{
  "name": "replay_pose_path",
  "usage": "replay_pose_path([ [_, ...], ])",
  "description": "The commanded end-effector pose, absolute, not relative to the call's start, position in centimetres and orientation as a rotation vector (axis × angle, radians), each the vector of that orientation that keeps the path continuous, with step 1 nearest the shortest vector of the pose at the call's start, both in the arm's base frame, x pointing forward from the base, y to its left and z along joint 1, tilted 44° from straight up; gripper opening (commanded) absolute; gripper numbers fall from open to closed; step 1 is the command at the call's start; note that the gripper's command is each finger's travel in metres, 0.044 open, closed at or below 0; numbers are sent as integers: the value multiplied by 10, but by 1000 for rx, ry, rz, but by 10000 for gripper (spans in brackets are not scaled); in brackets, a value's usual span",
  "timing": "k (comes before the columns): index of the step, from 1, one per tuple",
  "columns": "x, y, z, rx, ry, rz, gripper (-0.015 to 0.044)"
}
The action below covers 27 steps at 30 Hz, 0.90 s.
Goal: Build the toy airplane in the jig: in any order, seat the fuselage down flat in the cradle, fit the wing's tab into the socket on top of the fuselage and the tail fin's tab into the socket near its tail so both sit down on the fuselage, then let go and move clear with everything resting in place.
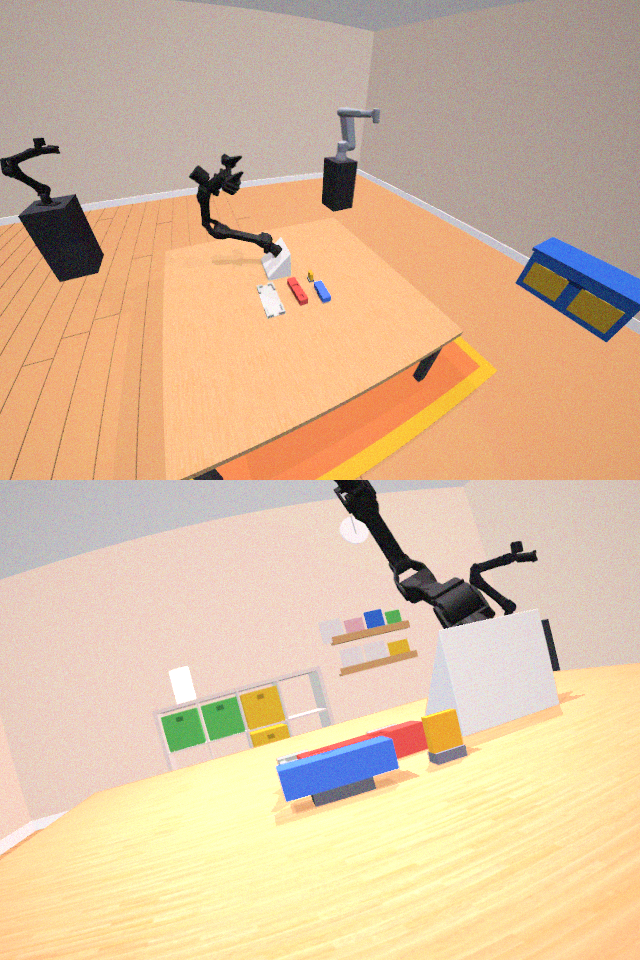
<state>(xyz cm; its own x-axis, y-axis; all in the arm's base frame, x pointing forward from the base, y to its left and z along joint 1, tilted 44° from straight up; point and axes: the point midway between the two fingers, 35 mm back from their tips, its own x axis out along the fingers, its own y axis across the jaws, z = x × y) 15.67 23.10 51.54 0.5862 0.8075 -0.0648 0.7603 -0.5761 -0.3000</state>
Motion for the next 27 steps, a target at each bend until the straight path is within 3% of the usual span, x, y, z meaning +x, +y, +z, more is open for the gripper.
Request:
replay_pose_path([
  [1, 157, 231, 515, -2577, -1297, 285, 426],
  [14, 253, 253, 373, -2186, -396, 909, 440],
  [27, 307, 211, 236, -1714, 492, 907, 440],
])
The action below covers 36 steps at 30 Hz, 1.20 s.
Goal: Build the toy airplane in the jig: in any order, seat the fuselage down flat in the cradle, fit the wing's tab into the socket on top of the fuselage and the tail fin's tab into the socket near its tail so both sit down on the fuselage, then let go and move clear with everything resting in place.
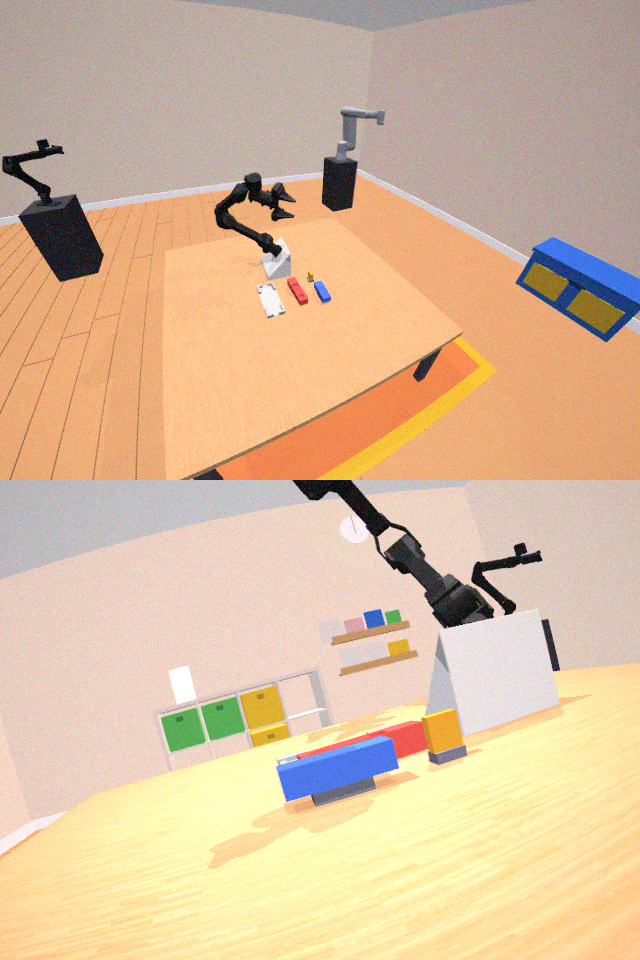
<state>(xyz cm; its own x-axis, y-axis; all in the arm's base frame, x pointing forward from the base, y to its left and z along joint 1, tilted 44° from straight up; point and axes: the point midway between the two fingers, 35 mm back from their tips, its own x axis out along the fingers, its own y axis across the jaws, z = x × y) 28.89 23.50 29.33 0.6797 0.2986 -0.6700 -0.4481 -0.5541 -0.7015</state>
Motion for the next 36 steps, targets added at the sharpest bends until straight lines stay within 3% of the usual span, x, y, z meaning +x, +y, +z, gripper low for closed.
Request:
replay_pose_path([
  [1, 310, 206, 227, -1673, 551, 886, 440],
  [19, 316, 114, 94, -1013, 1315, 244, 440],
  [36, 270, 19, 15, -546, 1545, -645, 440],
])
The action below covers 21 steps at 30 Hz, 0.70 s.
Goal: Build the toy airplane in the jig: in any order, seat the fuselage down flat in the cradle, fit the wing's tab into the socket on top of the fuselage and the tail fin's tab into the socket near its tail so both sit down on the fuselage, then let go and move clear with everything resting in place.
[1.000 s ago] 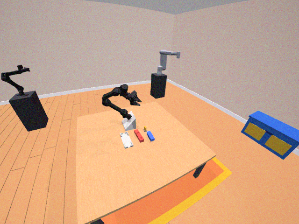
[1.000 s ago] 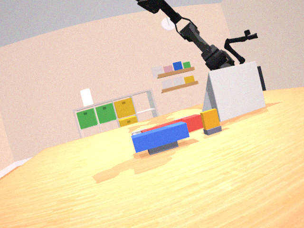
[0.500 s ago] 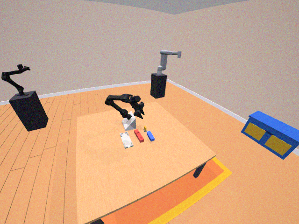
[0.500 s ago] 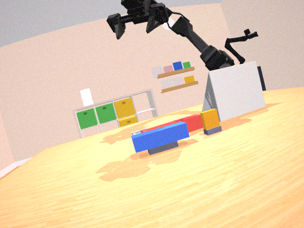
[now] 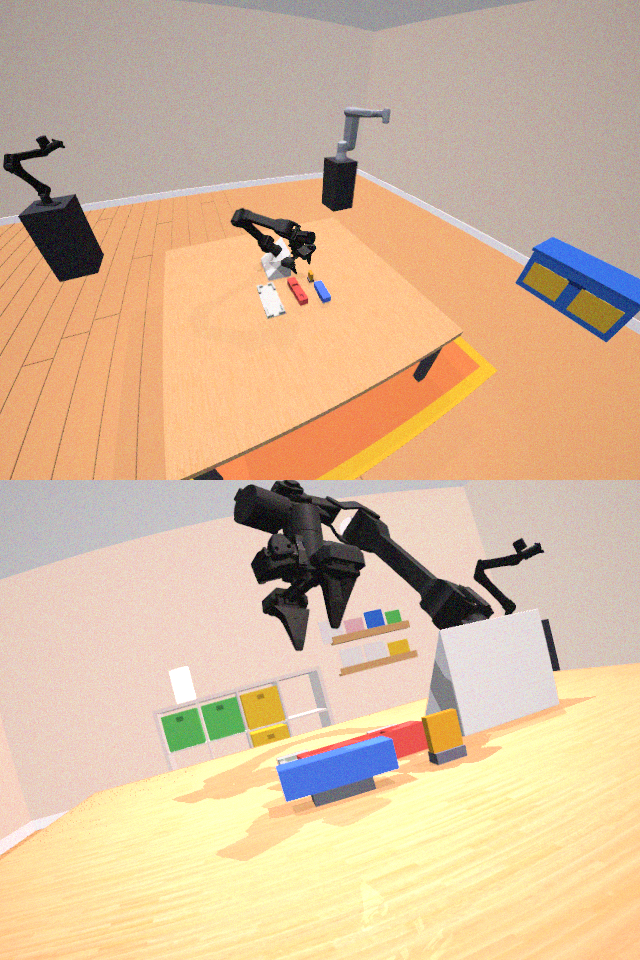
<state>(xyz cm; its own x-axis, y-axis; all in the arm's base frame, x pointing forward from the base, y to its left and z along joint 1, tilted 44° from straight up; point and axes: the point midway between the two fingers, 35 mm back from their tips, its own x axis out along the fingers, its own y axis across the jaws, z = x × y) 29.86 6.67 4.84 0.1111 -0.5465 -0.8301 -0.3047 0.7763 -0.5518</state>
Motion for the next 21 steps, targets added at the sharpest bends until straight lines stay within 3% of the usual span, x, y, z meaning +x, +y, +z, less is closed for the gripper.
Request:
replay_pose_path([
  [1, 269, 18, 14, -541, 1545, -659, 440],
  [13, 269, 18, 14, -541, 1545, -659, 440],
  [21, 264, -19, -24, -542, 1544, -661, 440],
])
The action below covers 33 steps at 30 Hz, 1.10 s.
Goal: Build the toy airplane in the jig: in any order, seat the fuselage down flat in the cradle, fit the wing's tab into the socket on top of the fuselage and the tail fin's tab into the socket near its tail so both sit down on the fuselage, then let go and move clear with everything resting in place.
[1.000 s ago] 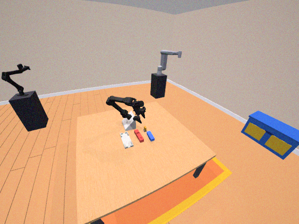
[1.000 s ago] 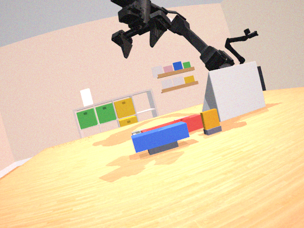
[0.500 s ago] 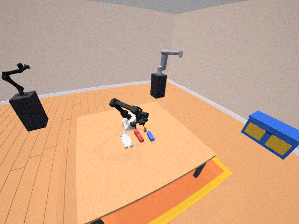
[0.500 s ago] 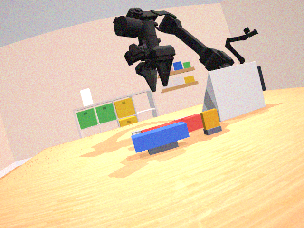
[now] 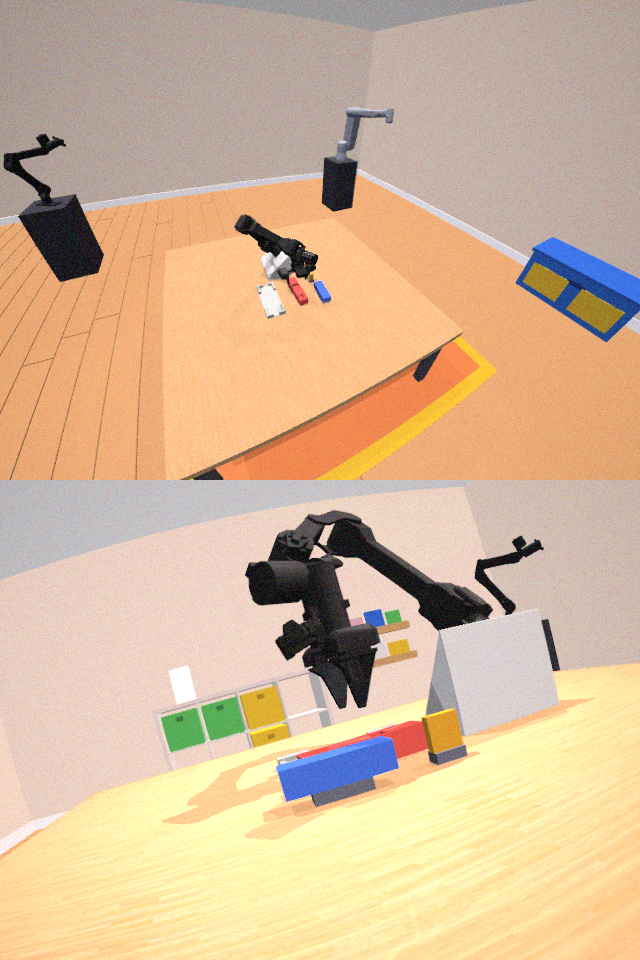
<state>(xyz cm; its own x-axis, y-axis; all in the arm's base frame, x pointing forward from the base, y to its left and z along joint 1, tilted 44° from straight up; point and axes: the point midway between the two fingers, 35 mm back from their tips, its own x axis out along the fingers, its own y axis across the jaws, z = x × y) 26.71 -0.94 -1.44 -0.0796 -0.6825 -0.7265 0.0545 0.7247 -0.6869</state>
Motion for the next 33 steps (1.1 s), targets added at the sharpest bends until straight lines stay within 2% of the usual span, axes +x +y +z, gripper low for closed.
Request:
replay_pose_path([
  [1, 264, -19, -24, -542, 1544, -661, 440],
  [33, 261, -55, -61, -543, 1543, -661, 440],
])
